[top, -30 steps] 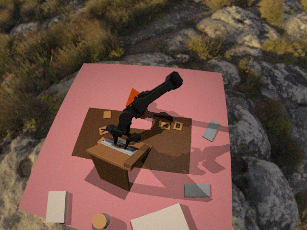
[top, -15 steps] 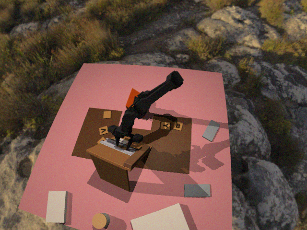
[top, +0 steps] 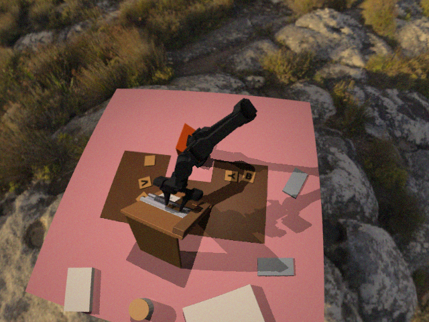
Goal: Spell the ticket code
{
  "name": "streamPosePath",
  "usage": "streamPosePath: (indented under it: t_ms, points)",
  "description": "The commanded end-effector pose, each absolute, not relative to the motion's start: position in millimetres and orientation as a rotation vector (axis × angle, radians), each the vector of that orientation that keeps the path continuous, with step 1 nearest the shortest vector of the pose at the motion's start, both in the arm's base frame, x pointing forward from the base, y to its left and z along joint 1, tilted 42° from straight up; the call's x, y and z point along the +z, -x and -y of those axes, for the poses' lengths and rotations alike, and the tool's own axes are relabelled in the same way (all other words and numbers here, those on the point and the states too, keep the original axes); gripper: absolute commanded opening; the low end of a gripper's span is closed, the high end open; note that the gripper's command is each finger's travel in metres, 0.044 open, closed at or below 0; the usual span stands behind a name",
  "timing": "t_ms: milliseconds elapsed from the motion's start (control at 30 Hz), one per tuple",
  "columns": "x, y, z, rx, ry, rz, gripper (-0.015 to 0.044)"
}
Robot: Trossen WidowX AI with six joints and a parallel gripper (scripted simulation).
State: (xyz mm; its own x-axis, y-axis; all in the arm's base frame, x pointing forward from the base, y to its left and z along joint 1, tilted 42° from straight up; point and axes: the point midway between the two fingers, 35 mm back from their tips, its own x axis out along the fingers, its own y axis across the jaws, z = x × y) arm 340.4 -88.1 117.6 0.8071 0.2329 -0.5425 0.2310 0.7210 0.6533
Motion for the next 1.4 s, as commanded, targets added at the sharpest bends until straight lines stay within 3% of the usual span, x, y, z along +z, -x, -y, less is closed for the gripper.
streamPosePath:
  t_ms: [0, 700, 1067, 1367]
  points:
    - [121, -341, 85, -0.003, -0.78, -0.647, 0.0]
    - [130, -345, 75, -0.003, -0.781, -0.647, 0.0]
    - [132, -341, 77, -0.002, -0.781, -0.647, 0.0289]
    - [136, -335, 79, -0.003, -0.781, -0.648, 0.0295]
